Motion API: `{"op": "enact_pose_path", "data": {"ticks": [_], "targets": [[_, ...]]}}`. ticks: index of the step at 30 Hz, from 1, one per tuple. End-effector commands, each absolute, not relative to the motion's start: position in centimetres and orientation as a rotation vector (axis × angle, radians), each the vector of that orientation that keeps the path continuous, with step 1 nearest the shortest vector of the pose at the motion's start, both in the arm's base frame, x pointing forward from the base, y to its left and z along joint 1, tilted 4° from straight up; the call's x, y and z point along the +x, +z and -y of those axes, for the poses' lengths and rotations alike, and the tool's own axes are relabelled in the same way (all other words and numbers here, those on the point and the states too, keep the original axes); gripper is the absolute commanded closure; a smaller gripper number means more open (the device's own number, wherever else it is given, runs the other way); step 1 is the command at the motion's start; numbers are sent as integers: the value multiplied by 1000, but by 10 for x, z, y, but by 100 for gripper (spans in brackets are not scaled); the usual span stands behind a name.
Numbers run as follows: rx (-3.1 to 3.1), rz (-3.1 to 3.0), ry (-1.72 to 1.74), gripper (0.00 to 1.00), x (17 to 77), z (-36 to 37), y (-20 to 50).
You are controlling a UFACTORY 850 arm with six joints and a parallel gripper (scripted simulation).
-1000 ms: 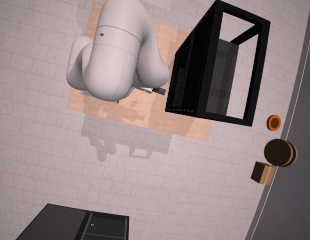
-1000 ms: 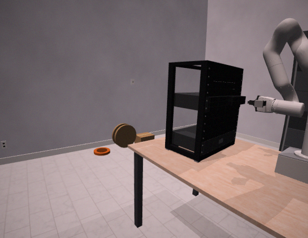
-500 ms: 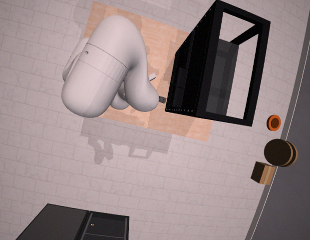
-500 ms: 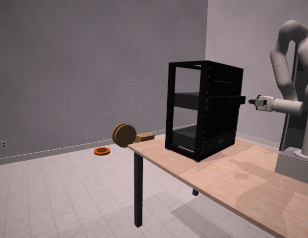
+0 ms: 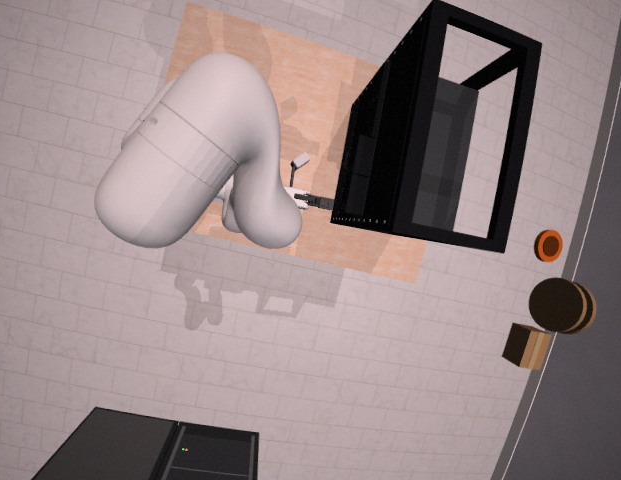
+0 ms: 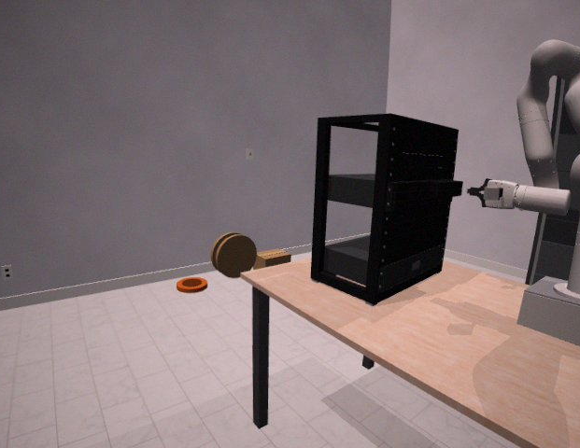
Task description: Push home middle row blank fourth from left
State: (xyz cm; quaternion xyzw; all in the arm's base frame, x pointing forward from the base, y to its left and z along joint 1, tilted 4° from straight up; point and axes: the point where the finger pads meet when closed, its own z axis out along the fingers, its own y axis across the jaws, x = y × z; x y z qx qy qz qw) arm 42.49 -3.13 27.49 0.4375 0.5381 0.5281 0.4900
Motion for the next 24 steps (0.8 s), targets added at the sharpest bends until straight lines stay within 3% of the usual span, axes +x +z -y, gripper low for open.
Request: {"op": "enact_pose_path", "data": {"ticks": [1,24], "targets": [[1061,-1309,1286,100,426,30,275],[1061,-1309,1286,100,442,4,264]]}}
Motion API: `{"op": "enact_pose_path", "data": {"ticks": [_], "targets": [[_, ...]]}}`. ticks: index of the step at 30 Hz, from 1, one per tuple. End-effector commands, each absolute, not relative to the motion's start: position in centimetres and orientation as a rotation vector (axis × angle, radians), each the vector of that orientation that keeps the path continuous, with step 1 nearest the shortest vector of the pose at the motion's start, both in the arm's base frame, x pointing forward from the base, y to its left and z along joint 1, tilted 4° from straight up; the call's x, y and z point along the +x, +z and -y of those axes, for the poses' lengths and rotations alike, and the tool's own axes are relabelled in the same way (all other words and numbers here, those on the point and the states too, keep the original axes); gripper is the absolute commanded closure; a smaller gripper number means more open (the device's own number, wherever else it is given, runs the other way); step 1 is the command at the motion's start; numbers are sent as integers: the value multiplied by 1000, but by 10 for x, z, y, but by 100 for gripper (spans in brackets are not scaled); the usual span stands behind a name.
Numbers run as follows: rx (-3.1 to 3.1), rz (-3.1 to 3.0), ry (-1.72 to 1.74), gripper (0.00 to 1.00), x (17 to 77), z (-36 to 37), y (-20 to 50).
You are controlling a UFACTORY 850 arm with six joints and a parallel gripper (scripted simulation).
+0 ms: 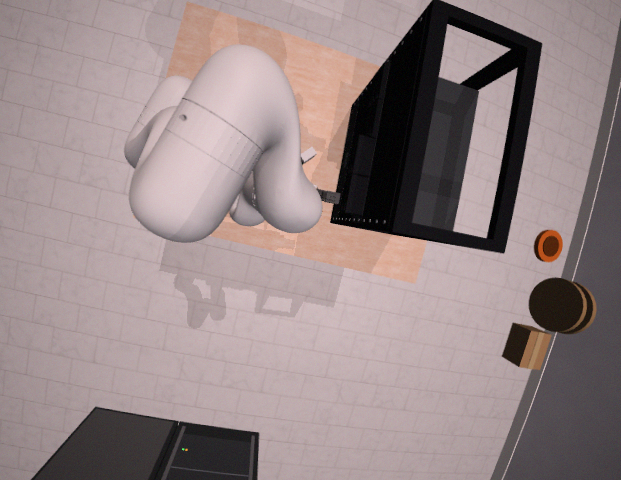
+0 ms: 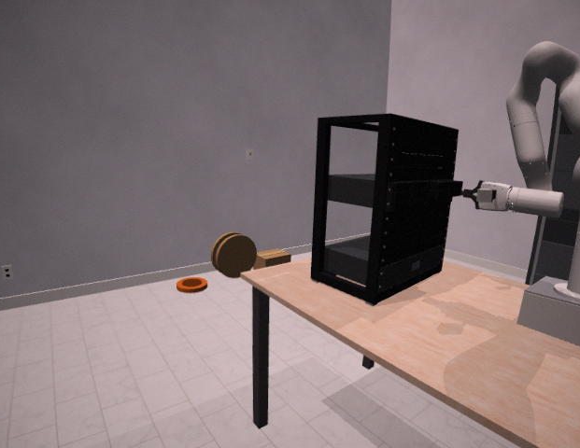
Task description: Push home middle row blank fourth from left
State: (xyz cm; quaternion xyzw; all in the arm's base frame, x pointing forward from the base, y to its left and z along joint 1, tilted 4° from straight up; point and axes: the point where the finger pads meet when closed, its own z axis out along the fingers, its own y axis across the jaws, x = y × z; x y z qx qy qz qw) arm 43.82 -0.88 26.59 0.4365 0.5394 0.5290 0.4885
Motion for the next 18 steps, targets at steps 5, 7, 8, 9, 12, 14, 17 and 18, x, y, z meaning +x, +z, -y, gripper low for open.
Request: {"op": "enact_pose_path", "data": {"ticks": [5,7,8,9,12,14,17,18], "targets": [[1061,-1309,1286,100,444,0,263],[1061,-1309,1286,100,445,-2,262],[1061,-1309,1286,100,445,-3,262],[1061,-1309,1286,100,446,-3,261],[1061,-1309,1286,100,447,-5,261],[1061,-1309,1286,100,447,-6,260],[1061,-1309,1286,100,447,-6,260],[1061,-1309,1286,100,447,-6,260]]}}
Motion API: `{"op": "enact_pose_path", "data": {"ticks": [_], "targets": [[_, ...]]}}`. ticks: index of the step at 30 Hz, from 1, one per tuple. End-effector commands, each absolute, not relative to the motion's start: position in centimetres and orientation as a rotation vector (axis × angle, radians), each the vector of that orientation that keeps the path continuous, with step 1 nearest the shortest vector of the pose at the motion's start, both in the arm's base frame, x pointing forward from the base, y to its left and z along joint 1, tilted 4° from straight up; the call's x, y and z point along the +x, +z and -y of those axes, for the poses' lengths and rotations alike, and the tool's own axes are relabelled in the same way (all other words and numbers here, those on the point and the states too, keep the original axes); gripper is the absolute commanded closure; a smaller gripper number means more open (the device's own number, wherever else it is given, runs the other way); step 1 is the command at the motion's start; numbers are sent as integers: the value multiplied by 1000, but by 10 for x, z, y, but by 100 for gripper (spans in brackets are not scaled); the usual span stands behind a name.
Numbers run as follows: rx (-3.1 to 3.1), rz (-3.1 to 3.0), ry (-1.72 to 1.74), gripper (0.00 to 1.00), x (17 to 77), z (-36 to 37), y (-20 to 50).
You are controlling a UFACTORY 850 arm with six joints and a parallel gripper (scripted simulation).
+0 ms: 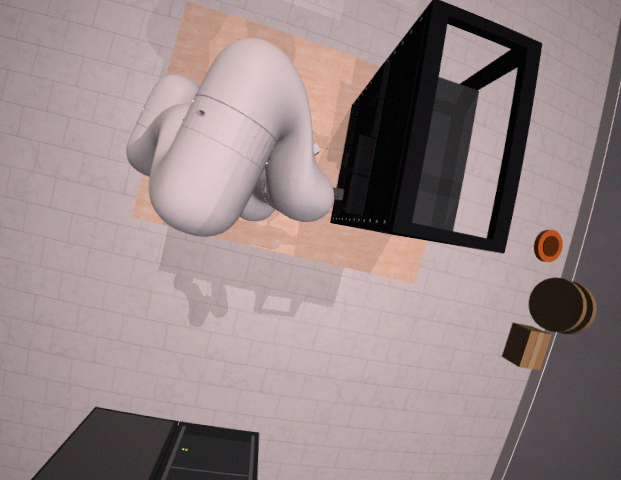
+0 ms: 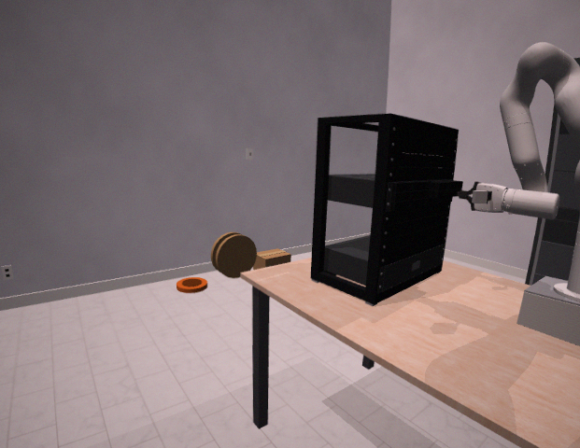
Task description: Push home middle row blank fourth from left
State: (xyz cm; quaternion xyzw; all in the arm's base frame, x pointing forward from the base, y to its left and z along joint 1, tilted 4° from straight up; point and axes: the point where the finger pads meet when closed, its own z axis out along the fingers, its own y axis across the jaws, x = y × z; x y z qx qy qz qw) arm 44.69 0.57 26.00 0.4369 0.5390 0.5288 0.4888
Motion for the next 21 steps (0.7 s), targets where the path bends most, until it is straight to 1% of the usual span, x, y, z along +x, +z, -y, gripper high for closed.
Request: {"op": "enact_pose_path", "data": {"ticks": [1,21], "targets": [[1061,-1309,1286,100,447,-6,260],[1061,-1309,1286,100,444,-9,261]]}}
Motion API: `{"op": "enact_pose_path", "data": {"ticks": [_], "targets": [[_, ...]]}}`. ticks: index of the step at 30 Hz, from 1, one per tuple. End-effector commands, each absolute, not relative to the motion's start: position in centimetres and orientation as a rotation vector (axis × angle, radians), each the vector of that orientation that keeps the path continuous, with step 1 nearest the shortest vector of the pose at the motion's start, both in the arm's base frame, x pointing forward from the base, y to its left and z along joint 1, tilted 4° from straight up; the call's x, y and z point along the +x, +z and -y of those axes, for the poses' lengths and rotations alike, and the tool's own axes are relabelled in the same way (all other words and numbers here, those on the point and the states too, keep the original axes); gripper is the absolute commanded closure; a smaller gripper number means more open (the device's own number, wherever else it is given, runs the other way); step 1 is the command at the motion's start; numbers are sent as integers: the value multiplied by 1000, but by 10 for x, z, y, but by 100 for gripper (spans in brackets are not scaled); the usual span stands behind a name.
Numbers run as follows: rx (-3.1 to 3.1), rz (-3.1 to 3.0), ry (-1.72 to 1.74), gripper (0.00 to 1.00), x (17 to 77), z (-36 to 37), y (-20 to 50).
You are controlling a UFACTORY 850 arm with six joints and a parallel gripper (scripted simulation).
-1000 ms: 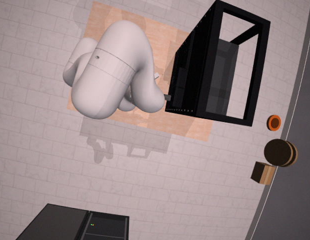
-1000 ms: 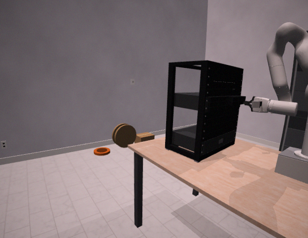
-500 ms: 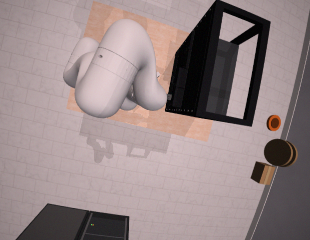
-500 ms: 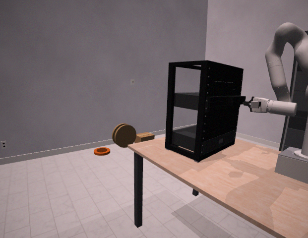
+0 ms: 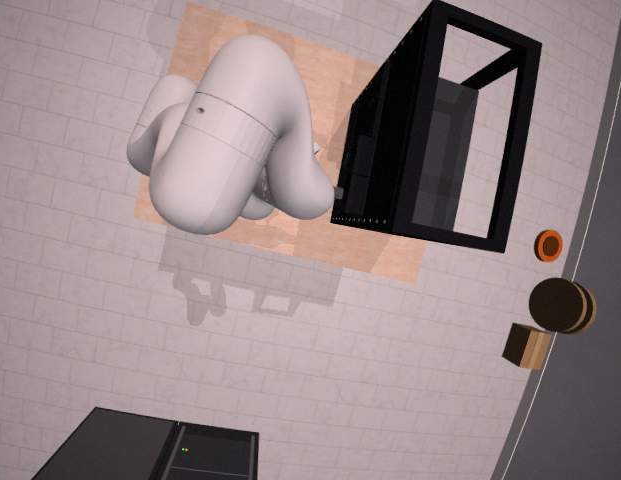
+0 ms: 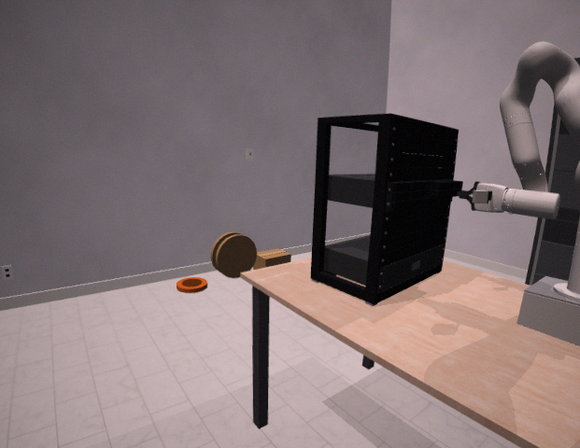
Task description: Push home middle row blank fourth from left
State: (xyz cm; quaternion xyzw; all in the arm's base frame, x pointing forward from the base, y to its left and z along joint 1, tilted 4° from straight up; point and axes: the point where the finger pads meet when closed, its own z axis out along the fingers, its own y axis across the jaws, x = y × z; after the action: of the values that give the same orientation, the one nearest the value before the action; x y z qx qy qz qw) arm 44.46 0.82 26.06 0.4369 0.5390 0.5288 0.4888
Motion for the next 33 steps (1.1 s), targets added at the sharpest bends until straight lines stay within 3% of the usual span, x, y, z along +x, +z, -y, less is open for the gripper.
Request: {"op": "enact_pose_path", "data": {"ticks": [1,33], "targets": [[1061,-1309,1286,100,444,-9,261],[1061,-1309,1286,100,454,-11,262]]}}
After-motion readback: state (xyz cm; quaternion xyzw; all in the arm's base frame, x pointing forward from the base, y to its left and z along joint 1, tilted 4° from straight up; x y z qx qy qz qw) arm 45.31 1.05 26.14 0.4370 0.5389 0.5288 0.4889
